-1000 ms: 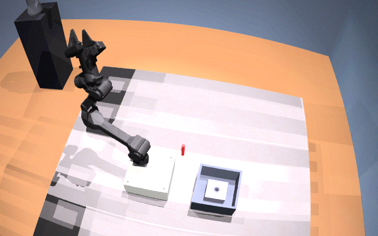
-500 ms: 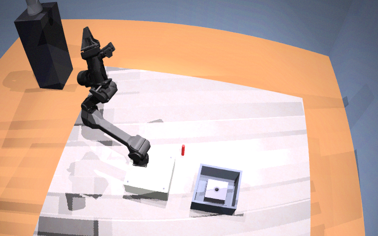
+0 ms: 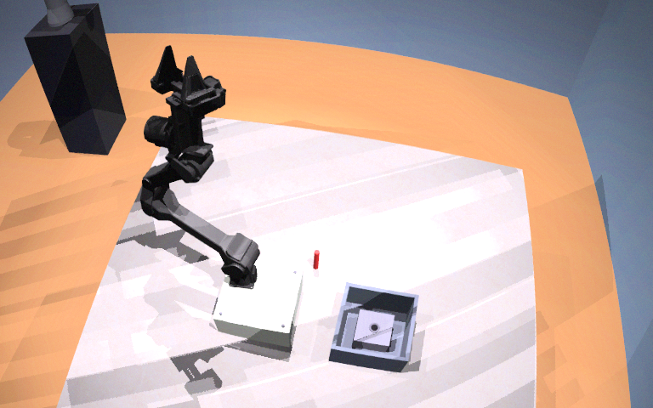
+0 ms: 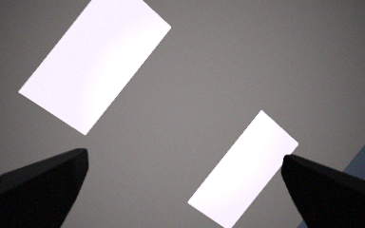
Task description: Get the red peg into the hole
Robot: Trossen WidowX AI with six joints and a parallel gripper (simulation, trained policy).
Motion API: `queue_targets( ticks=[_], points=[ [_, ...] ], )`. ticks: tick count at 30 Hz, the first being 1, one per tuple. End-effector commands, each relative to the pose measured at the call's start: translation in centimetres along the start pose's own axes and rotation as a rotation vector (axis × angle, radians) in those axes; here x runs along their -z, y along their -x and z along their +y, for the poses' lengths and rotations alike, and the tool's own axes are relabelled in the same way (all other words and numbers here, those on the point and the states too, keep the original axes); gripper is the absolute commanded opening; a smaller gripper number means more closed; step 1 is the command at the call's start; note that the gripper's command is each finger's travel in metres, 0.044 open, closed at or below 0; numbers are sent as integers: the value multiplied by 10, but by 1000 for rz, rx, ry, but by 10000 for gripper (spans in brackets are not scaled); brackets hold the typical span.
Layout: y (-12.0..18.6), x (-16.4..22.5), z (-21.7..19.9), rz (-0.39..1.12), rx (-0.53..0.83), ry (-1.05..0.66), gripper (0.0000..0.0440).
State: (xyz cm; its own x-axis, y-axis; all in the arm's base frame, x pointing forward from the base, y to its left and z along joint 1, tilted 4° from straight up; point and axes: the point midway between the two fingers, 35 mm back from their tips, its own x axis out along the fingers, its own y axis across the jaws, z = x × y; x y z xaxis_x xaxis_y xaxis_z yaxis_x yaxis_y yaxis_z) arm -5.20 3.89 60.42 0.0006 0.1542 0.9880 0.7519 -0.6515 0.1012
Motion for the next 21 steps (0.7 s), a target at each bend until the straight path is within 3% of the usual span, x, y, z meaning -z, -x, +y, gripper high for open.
queue_targets(
  ticks=[1, 21],
  points=[
    [3, -9, 33, -4, -112, -125, 440],
    [45, -55, 157, 74, -588, -613, 440]
  ],
)
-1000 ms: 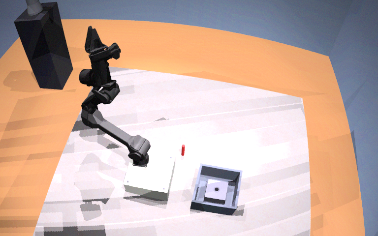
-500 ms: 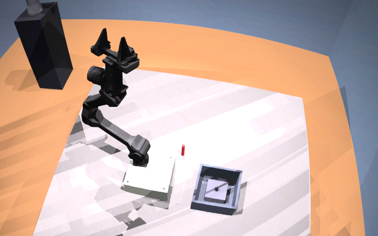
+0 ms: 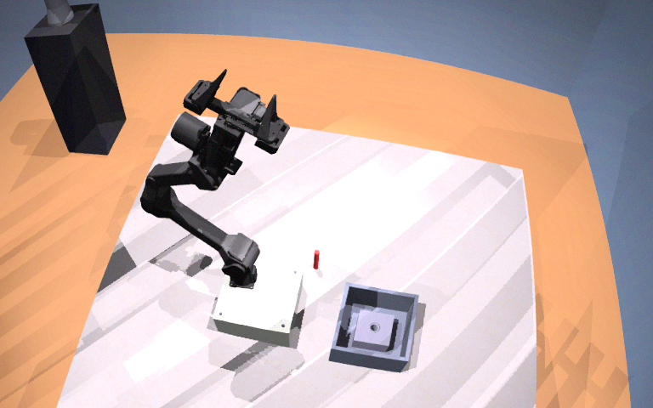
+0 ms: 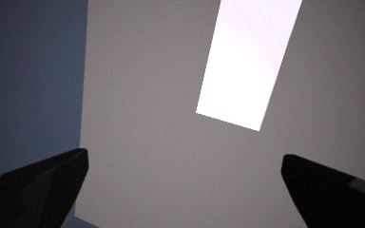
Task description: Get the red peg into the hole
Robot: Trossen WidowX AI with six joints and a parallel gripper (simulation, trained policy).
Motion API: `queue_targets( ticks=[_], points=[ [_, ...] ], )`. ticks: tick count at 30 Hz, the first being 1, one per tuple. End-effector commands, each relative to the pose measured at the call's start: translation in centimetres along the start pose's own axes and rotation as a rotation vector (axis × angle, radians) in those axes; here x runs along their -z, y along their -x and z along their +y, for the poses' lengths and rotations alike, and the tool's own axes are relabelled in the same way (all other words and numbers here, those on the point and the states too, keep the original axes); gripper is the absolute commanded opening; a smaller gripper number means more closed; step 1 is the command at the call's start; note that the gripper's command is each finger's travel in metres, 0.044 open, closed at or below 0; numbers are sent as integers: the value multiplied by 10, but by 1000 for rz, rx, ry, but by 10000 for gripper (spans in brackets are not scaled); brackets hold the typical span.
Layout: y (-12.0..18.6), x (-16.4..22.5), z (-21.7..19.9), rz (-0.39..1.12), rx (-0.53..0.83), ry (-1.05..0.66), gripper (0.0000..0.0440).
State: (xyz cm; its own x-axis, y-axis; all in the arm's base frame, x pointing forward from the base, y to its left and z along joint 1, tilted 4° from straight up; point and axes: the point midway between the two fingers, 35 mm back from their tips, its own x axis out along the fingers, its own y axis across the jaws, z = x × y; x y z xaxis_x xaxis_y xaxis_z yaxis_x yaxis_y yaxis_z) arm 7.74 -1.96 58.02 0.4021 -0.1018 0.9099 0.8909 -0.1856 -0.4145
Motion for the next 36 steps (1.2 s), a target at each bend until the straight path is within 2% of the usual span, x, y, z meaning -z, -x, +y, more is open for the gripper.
queue_targets(
  ticks=[1, 18, 36],
  points=[
    [-1, 6, 36, 42, -114, -110, 440],
    [24, 17, 161, 249, -515, -480, 440],
    [97, 8, 273, 584, -935, -783, 440]
  ],
)
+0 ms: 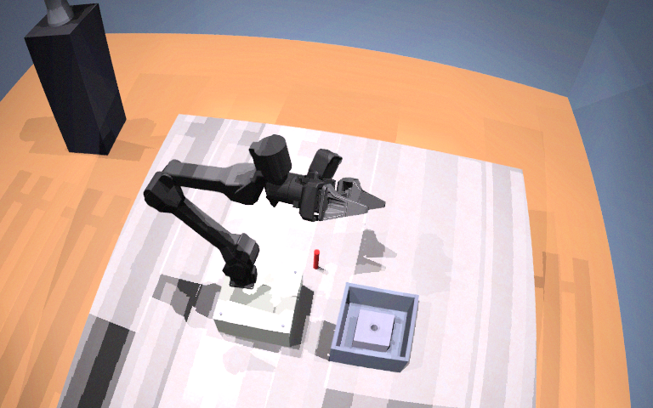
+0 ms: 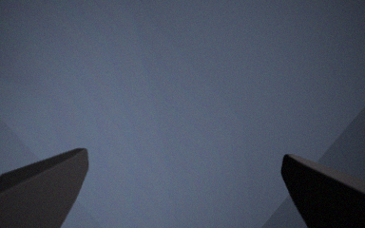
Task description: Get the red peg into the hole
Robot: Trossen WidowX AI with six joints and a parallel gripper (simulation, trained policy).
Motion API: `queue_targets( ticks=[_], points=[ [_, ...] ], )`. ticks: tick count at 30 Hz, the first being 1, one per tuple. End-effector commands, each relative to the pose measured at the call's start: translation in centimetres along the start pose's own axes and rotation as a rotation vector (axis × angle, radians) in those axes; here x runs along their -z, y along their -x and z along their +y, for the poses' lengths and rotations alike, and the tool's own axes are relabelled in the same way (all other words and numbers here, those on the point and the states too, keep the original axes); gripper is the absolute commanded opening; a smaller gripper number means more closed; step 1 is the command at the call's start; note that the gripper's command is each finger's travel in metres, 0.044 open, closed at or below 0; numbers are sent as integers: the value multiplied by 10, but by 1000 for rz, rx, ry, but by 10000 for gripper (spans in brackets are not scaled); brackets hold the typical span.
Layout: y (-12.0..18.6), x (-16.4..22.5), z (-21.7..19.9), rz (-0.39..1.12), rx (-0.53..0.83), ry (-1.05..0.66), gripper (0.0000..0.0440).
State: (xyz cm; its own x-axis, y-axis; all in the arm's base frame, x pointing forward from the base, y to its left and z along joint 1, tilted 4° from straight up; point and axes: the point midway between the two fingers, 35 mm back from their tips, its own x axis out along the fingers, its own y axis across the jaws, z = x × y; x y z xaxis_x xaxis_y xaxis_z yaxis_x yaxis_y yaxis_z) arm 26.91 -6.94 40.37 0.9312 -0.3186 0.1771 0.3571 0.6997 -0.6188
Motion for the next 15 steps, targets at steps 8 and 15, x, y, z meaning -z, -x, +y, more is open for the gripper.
queue_targets(
  ticks=[8, 15],
  points=[
    [-8, 53, 64, 269, -206, -208, 440],
    [0, 81, 102, 454, -306, -322, 440]
  ],
)
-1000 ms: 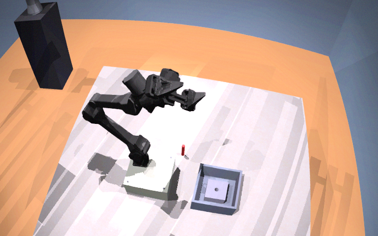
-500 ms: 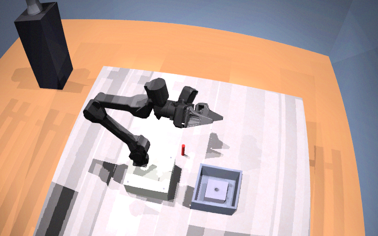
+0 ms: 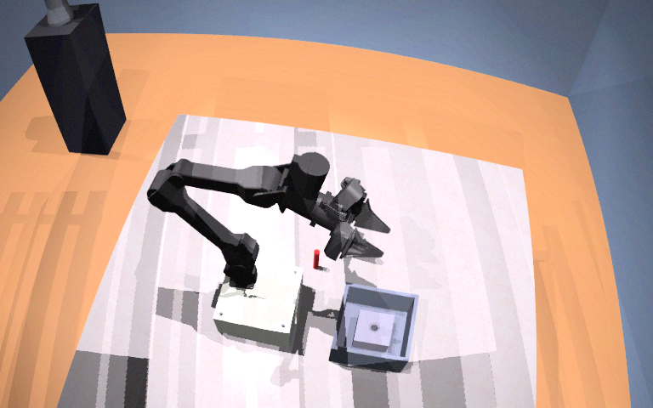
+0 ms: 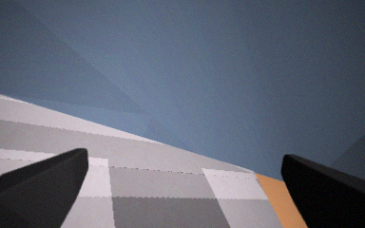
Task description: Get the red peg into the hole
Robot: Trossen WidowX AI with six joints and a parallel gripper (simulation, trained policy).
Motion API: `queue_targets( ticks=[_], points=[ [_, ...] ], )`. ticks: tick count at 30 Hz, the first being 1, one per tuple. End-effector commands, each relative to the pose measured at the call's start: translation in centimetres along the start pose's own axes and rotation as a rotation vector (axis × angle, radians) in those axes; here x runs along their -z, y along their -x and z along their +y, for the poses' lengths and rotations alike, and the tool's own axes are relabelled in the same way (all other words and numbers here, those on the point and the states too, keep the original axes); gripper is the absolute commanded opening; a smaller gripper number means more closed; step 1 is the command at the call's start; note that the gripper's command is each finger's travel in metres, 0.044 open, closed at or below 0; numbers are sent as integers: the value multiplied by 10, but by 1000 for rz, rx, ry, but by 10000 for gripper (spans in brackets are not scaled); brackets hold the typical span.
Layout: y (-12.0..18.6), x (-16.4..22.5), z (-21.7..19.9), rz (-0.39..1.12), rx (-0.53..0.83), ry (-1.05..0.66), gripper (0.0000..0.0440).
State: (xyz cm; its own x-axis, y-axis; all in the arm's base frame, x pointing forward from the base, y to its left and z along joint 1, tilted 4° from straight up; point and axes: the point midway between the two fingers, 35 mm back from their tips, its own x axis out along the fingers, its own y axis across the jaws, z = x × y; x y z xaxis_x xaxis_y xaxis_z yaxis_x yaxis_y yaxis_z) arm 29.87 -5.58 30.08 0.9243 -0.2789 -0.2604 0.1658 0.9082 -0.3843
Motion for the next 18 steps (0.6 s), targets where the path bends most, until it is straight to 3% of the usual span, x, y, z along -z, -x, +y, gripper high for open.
queue_targets(
  ticks=[1, 18],
  points=[
    [-6, 22, 18, 119, -55, -78, 440],
    [6, 97, 87, 616, -161, -346, 440]
  ],
)
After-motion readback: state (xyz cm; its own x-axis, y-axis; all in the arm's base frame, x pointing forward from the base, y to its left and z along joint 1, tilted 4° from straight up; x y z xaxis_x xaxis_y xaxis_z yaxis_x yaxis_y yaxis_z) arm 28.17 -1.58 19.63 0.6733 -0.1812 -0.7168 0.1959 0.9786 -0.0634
